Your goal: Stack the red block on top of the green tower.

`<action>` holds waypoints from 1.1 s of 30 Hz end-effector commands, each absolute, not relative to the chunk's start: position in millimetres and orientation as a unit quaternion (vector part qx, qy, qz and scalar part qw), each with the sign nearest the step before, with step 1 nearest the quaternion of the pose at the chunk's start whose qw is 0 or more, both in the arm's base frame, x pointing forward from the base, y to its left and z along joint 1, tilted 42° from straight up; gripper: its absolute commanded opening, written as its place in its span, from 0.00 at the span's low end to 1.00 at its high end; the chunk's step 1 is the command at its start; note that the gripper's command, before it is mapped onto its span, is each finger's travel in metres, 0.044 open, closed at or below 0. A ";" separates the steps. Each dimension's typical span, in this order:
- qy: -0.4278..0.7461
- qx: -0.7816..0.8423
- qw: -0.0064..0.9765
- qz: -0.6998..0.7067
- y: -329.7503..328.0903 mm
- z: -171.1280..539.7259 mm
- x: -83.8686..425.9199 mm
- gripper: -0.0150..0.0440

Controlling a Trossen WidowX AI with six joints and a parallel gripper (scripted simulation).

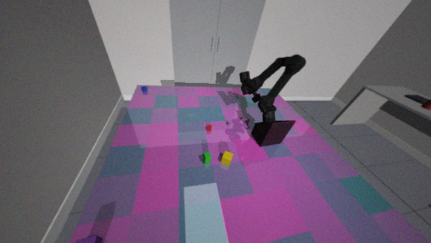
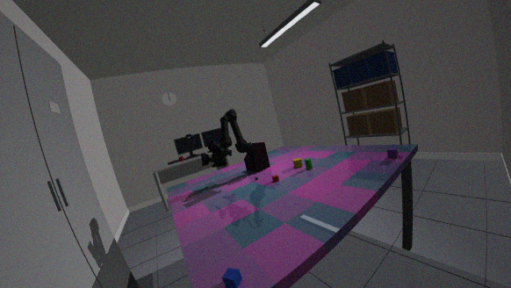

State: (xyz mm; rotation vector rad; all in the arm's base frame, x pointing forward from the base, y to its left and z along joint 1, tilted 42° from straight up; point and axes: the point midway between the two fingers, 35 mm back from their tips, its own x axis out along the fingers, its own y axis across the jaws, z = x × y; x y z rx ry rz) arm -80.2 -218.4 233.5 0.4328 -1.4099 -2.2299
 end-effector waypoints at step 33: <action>0.119 0.179 0.628 -0.748 -276.4 182.2 175.7 1.00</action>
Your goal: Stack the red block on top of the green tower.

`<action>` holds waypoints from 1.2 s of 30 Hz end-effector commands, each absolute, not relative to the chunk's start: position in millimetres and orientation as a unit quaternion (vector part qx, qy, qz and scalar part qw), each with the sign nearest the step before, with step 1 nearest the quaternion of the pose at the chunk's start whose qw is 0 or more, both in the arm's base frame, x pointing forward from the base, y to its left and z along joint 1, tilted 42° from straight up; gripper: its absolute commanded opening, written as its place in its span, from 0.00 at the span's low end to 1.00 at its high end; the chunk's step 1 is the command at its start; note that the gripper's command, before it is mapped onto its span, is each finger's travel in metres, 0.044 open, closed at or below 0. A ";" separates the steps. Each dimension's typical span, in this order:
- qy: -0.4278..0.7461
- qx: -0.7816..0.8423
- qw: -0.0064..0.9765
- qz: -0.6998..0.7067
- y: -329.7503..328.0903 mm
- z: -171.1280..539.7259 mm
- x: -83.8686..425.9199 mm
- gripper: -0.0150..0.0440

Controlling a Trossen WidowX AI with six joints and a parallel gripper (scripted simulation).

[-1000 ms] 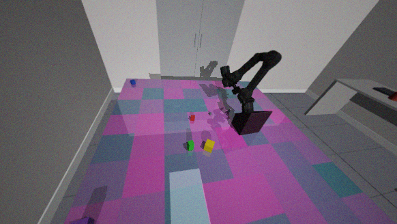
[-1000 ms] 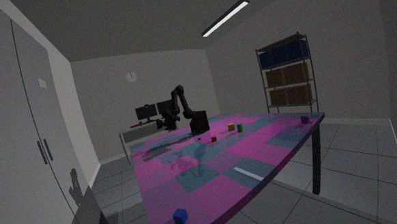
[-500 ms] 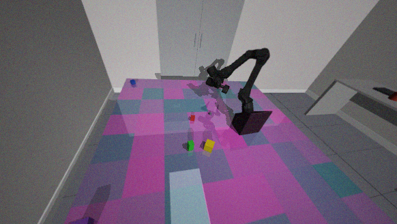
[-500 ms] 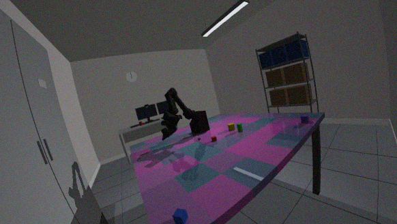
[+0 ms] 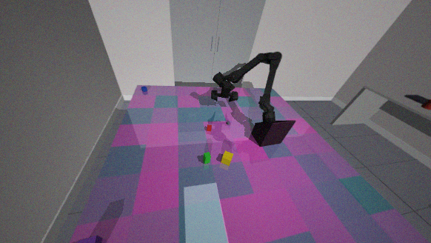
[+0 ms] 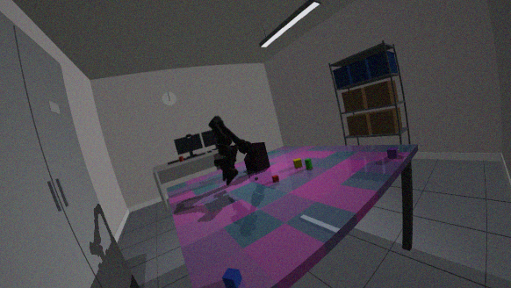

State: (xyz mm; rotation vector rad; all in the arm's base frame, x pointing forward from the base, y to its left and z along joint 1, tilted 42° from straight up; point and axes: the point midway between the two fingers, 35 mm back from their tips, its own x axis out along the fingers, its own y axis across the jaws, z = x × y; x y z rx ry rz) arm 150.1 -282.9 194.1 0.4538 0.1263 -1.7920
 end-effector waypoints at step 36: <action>0.607 -0.117 0.689 -0.379 -111.9 74.9 322.6 1.00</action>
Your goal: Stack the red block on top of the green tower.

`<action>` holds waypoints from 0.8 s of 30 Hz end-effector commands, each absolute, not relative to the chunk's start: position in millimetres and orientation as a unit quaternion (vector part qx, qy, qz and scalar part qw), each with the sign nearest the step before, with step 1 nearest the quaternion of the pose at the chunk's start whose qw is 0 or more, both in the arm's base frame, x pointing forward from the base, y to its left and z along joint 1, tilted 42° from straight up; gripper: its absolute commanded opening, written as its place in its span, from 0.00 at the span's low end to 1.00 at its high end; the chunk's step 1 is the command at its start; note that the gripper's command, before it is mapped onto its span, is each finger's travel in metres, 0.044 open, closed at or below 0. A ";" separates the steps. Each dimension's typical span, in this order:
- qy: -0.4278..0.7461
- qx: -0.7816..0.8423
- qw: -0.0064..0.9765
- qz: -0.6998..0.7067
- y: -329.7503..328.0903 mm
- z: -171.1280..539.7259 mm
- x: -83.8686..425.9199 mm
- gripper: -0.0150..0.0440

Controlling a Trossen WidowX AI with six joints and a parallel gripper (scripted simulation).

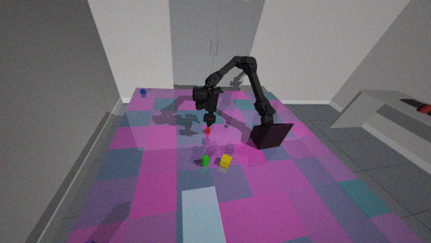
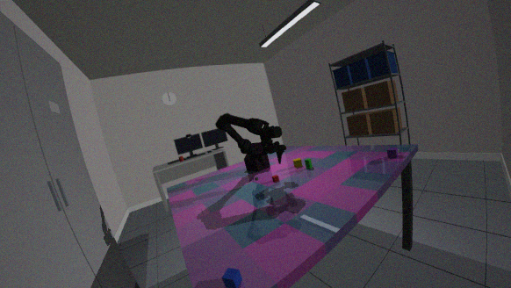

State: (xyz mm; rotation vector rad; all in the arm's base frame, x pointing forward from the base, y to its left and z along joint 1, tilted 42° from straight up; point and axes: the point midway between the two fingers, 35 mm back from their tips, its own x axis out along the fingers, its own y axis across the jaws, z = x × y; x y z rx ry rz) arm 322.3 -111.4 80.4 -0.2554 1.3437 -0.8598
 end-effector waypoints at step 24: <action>0.607 -0.118 0.688 -0.380 -149.0 35.6 320.8 1.00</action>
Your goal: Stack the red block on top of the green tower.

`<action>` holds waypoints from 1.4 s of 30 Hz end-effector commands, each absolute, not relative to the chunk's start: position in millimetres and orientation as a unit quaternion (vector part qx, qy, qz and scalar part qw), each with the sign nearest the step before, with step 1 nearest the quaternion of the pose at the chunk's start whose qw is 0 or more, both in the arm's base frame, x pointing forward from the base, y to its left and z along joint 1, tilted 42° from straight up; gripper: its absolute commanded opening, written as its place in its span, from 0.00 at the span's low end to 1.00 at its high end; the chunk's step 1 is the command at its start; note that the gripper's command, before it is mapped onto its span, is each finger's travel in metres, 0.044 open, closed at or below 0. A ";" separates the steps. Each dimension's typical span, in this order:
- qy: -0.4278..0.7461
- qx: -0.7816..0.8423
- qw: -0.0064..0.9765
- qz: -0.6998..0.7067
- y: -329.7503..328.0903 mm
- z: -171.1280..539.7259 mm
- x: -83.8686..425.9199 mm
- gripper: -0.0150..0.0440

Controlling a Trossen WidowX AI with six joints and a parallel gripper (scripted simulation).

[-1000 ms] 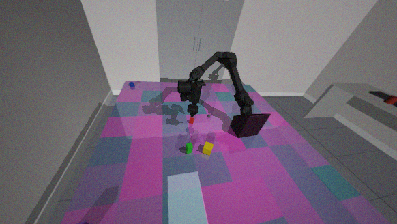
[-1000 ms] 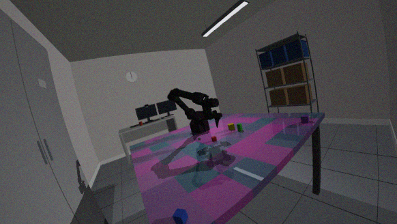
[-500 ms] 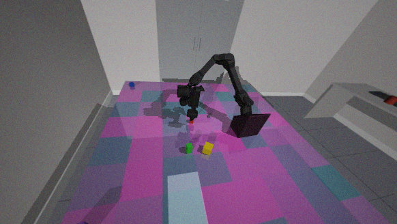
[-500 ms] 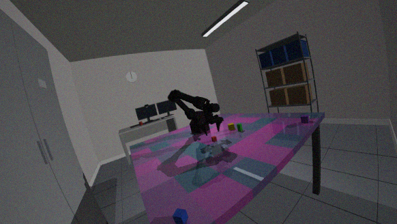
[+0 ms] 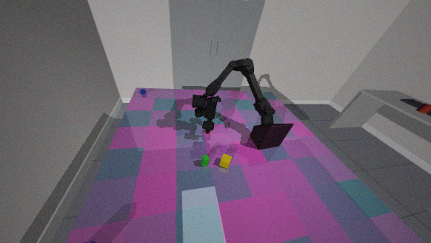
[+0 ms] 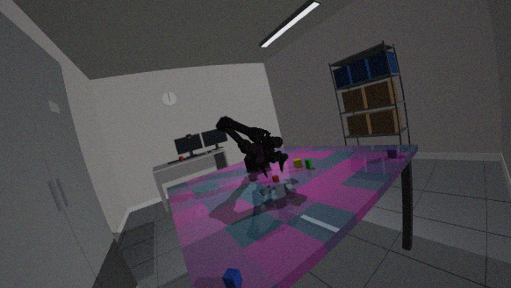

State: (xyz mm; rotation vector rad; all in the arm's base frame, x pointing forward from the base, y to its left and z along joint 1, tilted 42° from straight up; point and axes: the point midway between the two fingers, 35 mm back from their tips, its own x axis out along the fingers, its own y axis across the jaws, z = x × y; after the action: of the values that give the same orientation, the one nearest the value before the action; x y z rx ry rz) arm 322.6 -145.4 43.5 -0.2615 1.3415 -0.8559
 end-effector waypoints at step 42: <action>0.604 -0.118 0.688 -0.384 -163.0 20.1 319.6 0.56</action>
State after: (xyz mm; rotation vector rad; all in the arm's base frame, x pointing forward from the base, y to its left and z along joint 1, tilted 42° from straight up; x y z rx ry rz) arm 319.7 -163.3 21.0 -0.2671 1.3521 -0.8565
